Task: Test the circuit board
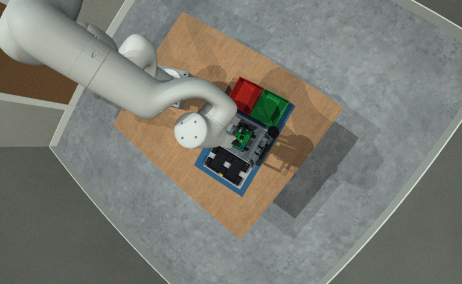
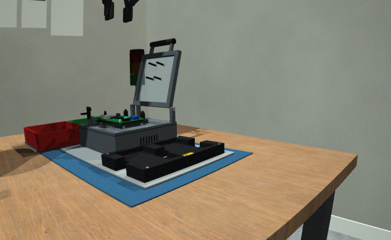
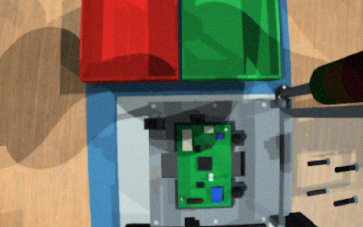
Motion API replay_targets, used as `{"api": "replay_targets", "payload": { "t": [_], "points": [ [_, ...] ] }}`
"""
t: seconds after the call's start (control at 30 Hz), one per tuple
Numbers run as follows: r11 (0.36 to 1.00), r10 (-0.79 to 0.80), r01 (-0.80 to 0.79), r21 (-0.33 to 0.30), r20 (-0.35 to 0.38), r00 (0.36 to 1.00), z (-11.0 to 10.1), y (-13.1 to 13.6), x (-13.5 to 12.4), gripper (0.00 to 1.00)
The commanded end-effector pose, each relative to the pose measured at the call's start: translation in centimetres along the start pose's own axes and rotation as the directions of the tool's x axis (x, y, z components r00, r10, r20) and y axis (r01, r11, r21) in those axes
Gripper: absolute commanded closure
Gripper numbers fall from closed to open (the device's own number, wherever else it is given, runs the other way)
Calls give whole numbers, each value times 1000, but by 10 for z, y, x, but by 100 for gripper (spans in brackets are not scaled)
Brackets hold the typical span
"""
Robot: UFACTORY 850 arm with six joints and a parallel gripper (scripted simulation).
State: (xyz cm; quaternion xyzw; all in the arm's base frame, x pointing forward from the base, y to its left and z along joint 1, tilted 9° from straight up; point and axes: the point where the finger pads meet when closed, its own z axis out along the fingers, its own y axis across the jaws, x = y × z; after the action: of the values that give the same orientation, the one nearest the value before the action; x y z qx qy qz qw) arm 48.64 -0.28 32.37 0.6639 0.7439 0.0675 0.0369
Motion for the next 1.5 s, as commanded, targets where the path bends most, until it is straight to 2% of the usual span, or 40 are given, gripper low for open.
{"api": "replay_targets", "payload": {
  "t": [0.0,0.17,0.27,0.4,0.47,0.57,0.93,1.47],
  "points": [
    [1000,0,0,-2,0,1000,-1,1,0,48],
    [1000,0,0,-2,0,1000,-1,3,0,48],
    [1000,0,0,-2,0,1000,-1,13,0,48],
    [1000,0,0,-2,0,1000,-1,43,0,48],
    [1000,0,0,-2,0,1000,-1,43,0,48],
    [1000,0,0,-2,0,1000,-1,73,0,48],
    [1000,0,0,-2,0,1000,-2,139,0,48],
    [1000,0,0,-2,0,1000,1,146,0,48]
  ]
}}
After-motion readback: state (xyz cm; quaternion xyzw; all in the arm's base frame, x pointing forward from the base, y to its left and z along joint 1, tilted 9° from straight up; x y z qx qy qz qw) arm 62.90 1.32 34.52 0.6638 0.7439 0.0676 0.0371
